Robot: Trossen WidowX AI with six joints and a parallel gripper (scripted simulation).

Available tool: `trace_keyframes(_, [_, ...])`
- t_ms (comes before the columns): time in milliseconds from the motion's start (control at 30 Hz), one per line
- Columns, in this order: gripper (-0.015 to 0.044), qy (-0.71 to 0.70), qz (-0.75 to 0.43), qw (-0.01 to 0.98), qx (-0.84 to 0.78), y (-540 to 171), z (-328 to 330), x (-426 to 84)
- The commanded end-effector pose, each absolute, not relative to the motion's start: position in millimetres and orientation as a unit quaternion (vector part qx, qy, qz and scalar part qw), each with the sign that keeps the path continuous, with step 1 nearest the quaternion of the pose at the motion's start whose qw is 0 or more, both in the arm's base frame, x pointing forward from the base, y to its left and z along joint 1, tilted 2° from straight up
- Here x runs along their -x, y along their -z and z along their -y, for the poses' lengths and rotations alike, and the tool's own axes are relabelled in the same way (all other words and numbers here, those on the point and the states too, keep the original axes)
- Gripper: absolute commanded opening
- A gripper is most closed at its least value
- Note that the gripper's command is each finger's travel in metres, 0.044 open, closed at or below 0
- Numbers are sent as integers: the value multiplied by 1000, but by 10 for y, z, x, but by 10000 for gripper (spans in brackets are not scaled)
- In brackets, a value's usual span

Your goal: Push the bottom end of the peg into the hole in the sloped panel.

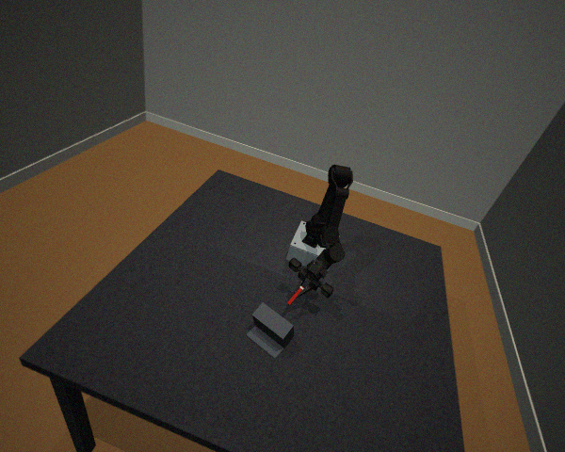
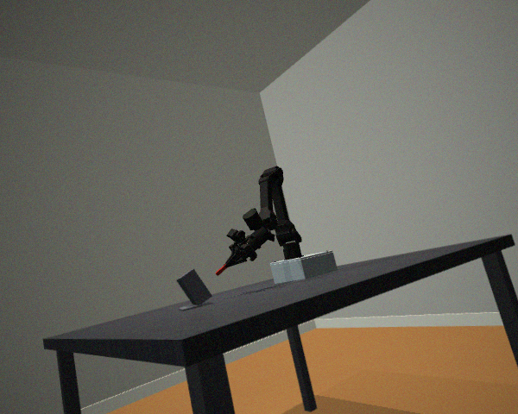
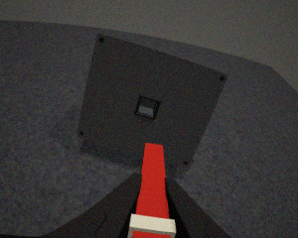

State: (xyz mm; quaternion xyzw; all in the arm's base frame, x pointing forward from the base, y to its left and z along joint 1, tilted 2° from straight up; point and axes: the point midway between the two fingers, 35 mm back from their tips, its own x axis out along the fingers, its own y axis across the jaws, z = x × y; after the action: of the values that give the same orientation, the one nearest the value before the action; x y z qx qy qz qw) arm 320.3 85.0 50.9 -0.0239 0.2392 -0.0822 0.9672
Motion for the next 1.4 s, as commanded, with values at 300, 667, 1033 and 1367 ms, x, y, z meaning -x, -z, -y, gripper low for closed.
trace_keyframes(300, [0, 84, -219, 972, -1, -532, -874, -3194])
trace_keyframes(667, [0, 83, -211, 974, -11, -510, -877, -3286])
trace_keyframes(1033, [0, 82, -203, 975, -21, -485, -875, -3373])
trace_keyframes(1367, [0, 82, -195, 977, -30, -457, -867, -3448])
